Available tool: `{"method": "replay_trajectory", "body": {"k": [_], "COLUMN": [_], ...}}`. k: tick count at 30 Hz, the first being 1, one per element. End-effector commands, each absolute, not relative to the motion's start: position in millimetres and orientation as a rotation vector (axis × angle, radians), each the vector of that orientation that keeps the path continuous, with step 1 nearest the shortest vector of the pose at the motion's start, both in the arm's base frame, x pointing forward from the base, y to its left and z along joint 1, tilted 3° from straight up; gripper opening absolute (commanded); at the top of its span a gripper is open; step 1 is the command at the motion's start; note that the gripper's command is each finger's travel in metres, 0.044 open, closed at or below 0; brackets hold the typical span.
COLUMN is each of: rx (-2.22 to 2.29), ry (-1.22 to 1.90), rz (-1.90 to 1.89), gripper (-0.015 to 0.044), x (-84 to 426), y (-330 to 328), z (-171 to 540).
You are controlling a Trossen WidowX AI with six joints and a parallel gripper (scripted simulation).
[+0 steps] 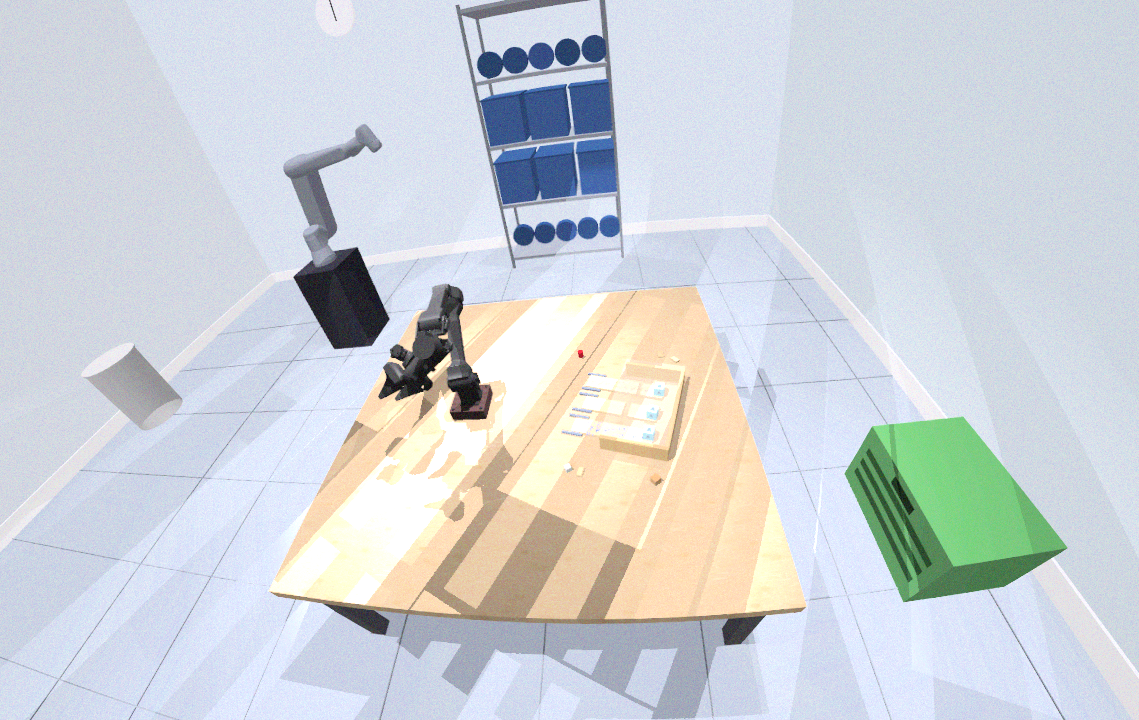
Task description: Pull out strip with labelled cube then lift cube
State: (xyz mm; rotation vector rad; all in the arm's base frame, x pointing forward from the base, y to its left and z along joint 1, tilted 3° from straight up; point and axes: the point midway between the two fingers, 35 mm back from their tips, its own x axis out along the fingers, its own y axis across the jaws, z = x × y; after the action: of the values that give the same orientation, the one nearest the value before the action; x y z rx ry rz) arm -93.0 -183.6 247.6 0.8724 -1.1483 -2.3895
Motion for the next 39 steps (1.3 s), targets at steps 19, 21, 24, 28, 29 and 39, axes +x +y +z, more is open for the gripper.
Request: {"method": "replay_trajectory", "body": {"k": [19, 21, 24, 28, 29, 39], "rx": [0.539, 0.448, 0.304, 0.112, 0.068, -0.031], "ry": [0.411, 0.474, 0.543, 0.586, 0.589, 0.585], "rz": [-1.023, -0.862, -0.617, -0.315, -0.247, -0.084], "gripper": [0.0400, 0.0400, 0.0400, 0.0400, 0.0400, 0.0400], "x": [212, 237, 269, 297, 302, 311], "y": [-174, -152, -114, -58, -45, -13], "z": [199, 197, 193, 189, 188, 186]}}
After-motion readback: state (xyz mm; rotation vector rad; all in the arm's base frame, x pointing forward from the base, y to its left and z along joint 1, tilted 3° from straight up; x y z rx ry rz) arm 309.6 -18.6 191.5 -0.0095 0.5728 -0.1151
